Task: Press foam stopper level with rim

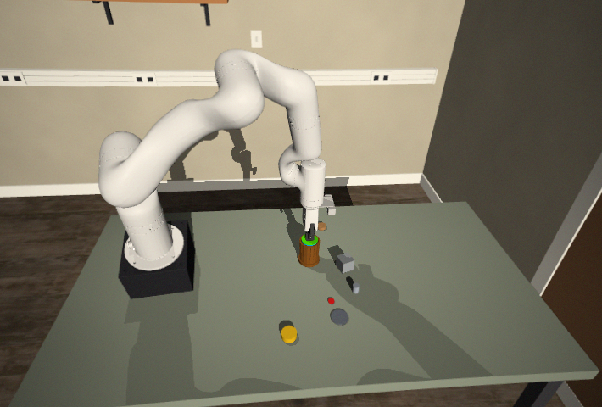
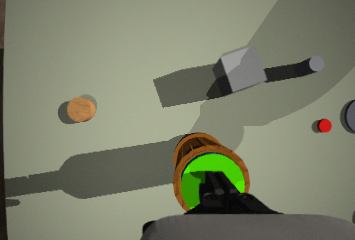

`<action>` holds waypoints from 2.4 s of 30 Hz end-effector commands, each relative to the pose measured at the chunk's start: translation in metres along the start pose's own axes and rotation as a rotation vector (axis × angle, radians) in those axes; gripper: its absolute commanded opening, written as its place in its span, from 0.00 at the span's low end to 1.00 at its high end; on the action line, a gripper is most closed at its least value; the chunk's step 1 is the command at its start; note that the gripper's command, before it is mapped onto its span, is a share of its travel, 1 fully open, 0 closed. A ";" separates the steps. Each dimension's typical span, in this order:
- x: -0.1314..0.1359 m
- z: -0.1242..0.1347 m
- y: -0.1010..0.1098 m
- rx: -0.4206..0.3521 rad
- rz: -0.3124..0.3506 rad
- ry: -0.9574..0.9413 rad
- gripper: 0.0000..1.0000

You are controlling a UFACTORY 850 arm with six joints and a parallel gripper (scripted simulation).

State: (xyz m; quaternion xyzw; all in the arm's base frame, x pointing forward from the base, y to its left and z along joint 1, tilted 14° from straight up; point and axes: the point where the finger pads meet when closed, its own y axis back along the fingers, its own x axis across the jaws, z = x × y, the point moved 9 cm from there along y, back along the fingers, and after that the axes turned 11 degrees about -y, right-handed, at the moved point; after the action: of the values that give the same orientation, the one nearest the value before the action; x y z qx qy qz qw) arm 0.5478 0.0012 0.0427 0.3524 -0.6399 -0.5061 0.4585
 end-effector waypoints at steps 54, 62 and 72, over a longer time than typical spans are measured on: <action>0.000 -0.001 -0.025 0.002 -0.001 0.000 0.00; 0.000 -0.001 -0.026 0.002 -0.001 0.000 0.00; 0.000 -0.001 -0.027 0.002 -0.001 0.000 0.00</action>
State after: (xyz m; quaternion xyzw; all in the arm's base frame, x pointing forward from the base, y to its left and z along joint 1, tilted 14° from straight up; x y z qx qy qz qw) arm 0.5475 -0.0053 0.0162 0.3524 -0.6399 -0.5061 0.4585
